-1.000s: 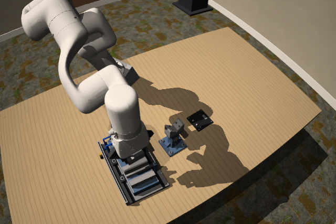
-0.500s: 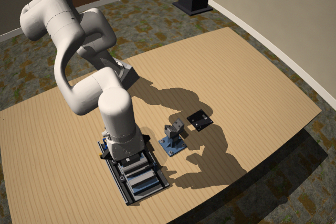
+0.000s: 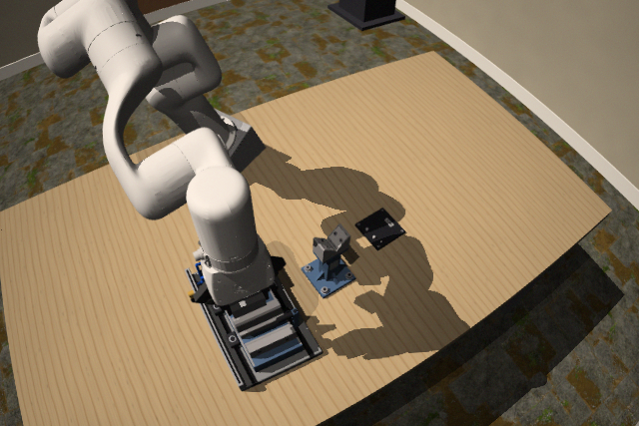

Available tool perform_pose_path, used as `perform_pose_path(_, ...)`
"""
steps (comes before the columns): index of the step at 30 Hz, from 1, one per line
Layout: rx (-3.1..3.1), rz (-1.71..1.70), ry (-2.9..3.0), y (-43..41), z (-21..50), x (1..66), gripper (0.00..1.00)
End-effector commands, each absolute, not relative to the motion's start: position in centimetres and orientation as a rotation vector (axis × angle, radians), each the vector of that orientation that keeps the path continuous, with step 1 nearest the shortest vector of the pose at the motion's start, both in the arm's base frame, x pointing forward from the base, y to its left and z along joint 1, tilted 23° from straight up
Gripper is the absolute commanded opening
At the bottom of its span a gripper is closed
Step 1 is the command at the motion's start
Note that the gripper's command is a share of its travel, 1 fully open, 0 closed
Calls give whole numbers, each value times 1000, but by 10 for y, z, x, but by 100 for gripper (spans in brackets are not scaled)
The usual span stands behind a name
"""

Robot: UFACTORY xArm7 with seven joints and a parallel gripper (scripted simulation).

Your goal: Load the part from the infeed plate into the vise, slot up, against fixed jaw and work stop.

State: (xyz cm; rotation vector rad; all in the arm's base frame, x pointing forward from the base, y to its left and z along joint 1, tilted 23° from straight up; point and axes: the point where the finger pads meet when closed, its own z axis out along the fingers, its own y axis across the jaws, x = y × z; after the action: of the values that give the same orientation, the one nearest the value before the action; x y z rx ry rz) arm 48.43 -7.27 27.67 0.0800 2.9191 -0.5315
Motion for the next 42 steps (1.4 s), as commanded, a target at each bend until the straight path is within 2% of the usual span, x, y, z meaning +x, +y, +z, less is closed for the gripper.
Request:
perform_pose_path(1,78,-531,2914,-72,279,485,0)
perform_pose_path(42,80,-531,2915,-87,238,493,0)
